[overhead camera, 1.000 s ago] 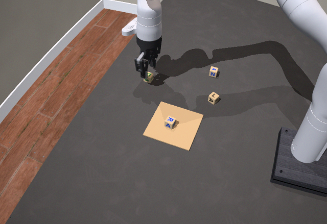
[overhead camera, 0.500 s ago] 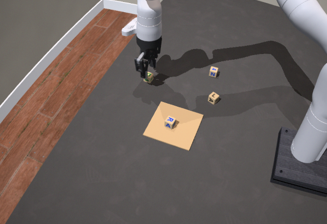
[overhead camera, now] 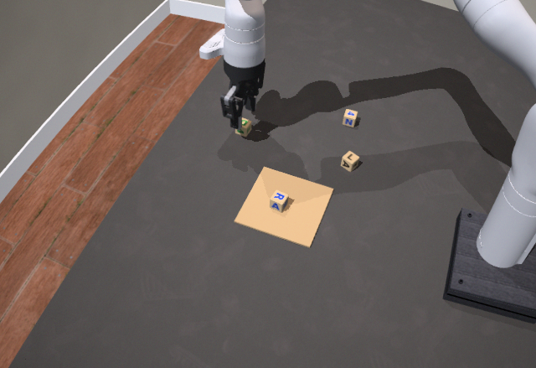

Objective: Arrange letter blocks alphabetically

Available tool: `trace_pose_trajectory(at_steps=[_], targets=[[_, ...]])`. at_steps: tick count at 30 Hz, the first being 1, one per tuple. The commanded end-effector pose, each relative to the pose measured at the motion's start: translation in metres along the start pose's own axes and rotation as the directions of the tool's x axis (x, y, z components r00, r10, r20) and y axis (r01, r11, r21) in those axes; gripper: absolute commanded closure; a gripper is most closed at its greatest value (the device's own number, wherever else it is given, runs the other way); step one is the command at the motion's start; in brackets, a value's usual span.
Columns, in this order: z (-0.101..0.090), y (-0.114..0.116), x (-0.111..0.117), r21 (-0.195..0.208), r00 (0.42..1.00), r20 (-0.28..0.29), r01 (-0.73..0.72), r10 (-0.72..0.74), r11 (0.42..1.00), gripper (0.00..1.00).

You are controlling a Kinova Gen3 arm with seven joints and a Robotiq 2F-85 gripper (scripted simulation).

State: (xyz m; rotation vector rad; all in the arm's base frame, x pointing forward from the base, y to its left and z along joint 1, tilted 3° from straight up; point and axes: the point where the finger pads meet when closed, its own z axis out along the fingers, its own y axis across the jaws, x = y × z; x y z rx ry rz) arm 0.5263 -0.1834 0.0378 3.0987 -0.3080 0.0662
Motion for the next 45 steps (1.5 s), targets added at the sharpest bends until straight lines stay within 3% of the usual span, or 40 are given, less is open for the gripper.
trace_pose_trajectory(at_steps=[1,19,32,45], targets=[[-0.001,0.000,0.001,-0.001,1.000,-0.002,0.000,0.000,1.000,0.38],[0.008,0.000,0.001,-0.001,1.000,-0.002,0.000,0.000,1.000,0.38],[0.030,0.000,0.001,-0.001,1.000,-0.002,0.000,0.000,1.000,0.38],[0.032,0.000,0.001,-0.001,1.000,-0.002,0.000,0.000,1.000,0.38]])
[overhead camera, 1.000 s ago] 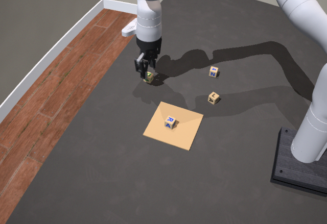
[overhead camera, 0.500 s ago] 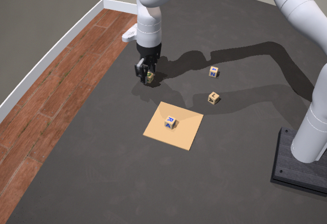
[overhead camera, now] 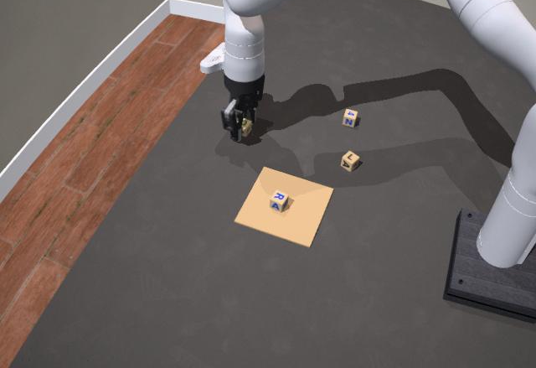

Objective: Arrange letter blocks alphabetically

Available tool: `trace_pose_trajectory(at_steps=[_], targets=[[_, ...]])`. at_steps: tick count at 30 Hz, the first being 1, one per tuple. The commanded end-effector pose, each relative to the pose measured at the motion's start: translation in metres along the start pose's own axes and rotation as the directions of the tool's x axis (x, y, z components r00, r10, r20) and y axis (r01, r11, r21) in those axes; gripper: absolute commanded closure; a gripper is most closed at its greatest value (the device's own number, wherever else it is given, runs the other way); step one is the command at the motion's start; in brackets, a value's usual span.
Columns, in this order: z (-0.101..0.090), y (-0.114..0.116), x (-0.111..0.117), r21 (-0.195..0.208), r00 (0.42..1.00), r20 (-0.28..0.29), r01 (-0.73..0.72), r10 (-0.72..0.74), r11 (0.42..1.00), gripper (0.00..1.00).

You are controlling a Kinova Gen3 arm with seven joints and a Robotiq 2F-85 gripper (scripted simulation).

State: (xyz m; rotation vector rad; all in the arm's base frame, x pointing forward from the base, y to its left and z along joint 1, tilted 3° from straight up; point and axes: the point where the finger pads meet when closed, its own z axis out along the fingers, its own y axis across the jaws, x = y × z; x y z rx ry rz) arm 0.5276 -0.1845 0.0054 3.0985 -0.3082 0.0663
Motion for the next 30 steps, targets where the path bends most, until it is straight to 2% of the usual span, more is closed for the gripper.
trace_pose_trajectory(at_steps=[1,29,30], targets=[[-0.0010,0.0000,0.0006,0.000,1.000,-0.002,0.000,0.000,1.000,0.38],[-0.0010,0.0000,0.0006,0.000,1.000,-0.002,0.000,0.000,1.000,0.38],[-0.0010,0.0000,0.0006,0.000,1.000,-0.002,0.000,0.000,1.000,0.59]])
